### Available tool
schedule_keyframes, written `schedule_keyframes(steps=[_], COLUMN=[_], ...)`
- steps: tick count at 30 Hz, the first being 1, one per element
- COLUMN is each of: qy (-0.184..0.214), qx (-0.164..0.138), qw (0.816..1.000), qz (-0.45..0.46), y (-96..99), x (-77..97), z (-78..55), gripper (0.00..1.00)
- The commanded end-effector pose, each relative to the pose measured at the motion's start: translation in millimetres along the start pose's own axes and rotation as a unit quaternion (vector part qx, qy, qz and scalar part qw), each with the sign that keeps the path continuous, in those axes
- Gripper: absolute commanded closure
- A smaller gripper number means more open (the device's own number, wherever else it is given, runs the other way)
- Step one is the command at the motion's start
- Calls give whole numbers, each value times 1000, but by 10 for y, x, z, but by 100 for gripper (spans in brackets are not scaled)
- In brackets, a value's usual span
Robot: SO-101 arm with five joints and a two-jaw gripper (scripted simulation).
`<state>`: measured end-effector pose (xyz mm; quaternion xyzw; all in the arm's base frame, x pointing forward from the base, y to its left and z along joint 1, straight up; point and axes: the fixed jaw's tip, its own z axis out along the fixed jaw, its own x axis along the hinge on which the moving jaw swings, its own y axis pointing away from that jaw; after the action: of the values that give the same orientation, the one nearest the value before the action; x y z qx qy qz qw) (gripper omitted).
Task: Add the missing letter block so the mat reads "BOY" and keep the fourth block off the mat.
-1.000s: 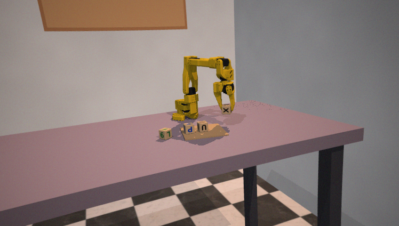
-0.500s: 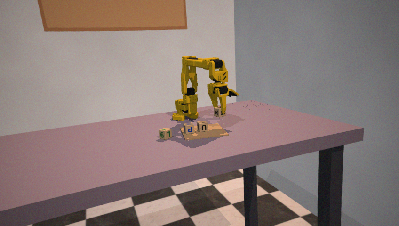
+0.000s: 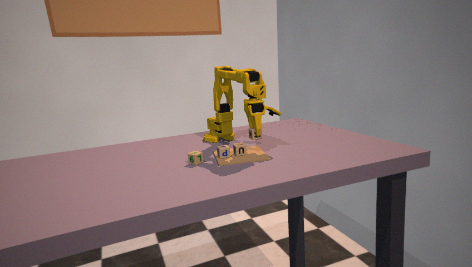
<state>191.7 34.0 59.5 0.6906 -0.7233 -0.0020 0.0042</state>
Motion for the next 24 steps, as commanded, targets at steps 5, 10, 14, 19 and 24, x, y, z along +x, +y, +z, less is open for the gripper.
schedule_keyframes(steps=[5,10,14,19,24], qy=[-7,-7,-7,-7,-8], qx=[28,28,28,28,30], qw=[999,999,999,999,999], qz=[15,15,15,15,22], y=[-58,-58,-58,-58,-63], x=[3,3,3,3,14], z=[-84,-84,-84,-84,-92], gripper=[100,100,100,100,100])
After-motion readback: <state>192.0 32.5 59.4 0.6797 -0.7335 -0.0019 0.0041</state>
